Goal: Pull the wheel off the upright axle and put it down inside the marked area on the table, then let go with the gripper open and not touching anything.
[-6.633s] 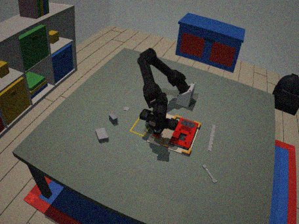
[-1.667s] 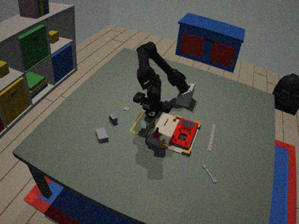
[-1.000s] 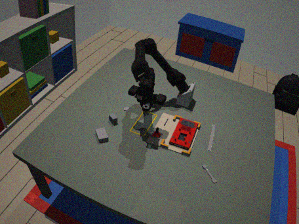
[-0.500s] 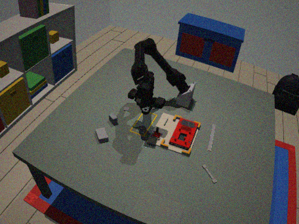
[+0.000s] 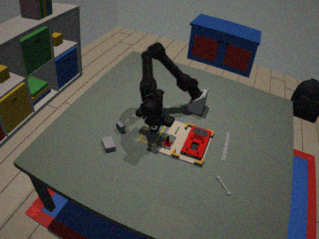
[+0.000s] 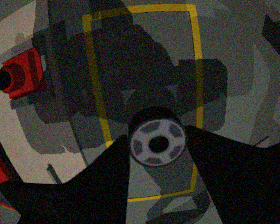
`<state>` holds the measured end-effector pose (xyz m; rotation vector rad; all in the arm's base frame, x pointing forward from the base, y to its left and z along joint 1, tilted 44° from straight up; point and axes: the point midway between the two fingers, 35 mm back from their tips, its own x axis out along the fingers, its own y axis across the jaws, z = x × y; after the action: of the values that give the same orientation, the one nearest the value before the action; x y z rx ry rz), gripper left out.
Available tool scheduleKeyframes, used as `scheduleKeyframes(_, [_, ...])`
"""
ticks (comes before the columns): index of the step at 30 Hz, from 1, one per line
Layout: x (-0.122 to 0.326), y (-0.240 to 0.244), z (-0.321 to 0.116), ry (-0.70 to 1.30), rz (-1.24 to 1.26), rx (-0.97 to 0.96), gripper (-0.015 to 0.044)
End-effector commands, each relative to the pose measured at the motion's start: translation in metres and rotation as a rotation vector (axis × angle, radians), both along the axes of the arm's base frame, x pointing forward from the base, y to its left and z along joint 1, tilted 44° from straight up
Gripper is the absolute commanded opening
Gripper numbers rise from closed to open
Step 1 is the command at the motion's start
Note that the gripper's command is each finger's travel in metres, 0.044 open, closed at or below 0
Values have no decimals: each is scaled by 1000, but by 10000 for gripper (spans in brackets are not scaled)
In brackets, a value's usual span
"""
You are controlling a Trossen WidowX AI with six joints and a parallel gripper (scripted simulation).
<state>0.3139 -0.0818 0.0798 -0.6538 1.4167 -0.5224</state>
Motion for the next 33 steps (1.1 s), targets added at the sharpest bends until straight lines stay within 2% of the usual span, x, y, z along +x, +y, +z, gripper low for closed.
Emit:
scheduleKeyframes(1, [-1,-9,-9,6,2,-10,0])
scheduleKeyframes(6, [-1,-9,-9,6,2,-10,0])
scheduleKeyframes(17, [0,-5,-5,1,2,-2,289])
scheduleKeyframes(25, [-4,32,32,6,2,-6,300])
scheduleKeyframes(30, [-5,35,36,6,2,-7,300])
scheduleKeyframes(33, [-16,43,30,9,8,5,379])
